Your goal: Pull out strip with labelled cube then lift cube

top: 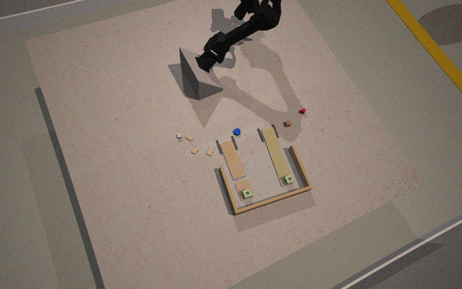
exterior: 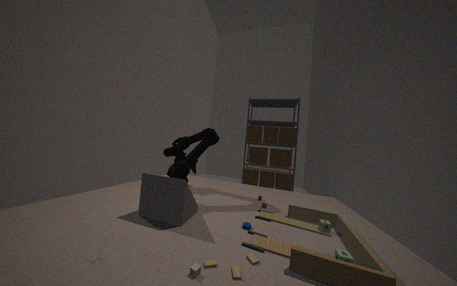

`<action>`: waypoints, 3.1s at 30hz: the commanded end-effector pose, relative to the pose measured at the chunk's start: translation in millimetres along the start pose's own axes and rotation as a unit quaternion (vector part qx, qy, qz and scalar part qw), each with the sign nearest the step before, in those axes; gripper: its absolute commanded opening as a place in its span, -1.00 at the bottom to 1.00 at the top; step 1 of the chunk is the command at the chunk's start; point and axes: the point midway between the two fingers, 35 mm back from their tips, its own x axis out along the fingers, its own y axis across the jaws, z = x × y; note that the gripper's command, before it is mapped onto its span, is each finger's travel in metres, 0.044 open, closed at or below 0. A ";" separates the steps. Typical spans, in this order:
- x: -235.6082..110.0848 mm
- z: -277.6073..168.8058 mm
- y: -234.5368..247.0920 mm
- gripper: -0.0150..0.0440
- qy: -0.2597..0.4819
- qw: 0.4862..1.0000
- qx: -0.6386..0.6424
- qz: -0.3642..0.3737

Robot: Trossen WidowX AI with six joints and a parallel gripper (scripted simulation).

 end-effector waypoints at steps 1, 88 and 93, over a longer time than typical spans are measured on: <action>0.3 0.3 -0.1 0.86 -0.002 1.000 0.002 0.001; -84.5 131.2 522.9 0.86 0.322 -0.444 0.831 -0.092; -86.2 131.5 522.7 0.86 0.321 -0.447 0.830 -0.095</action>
